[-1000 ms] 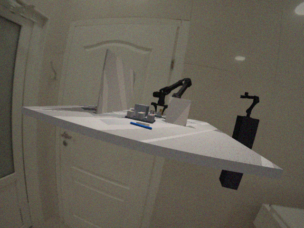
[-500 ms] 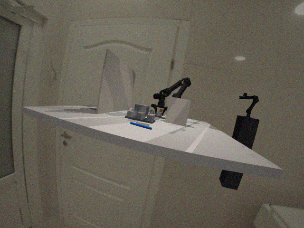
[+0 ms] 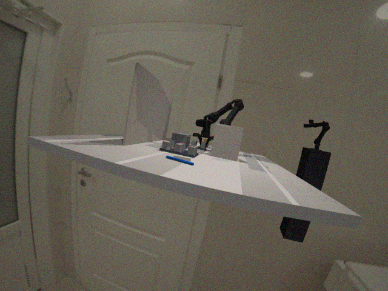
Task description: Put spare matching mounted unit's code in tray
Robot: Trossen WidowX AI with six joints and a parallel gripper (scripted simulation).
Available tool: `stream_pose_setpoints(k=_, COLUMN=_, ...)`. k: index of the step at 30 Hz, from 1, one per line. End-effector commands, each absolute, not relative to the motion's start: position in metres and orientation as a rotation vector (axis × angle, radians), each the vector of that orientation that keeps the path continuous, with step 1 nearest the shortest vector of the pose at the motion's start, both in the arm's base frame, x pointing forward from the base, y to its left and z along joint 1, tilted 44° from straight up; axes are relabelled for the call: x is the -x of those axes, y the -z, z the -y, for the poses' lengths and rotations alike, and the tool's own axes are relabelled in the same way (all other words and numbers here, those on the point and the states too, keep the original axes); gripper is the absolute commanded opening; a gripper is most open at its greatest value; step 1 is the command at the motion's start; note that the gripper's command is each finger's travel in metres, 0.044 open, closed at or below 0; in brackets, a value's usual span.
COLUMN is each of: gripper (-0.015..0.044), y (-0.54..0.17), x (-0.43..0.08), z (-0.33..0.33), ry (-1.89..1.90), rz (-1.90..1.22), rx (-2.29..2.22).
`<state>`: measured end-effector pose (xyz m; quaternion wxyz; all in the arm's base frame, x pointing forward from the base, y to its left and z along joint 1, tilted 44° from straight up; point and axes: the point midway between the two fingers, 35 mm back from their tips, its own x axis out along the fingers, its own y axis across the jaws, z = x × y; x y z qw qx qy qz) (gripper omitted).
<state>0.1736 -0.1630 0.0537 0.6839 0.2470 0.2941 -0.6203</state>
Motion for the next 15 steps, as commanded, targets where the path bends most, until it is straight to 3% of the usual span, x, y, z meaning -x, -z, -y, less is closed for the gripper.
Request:
stream_pose_setpoints(k=1, gripper=0.0017, y=-0.054, x=-0.174, z=0.163, ry=1.391, rz=-0.659, rx=-0.554)
stream_pose_setpoints(k=15, gripper=0.0, y=-0.065, x=-0.176, z=0.149, ry=1.388, rz=-0.666, rx=-0.563)
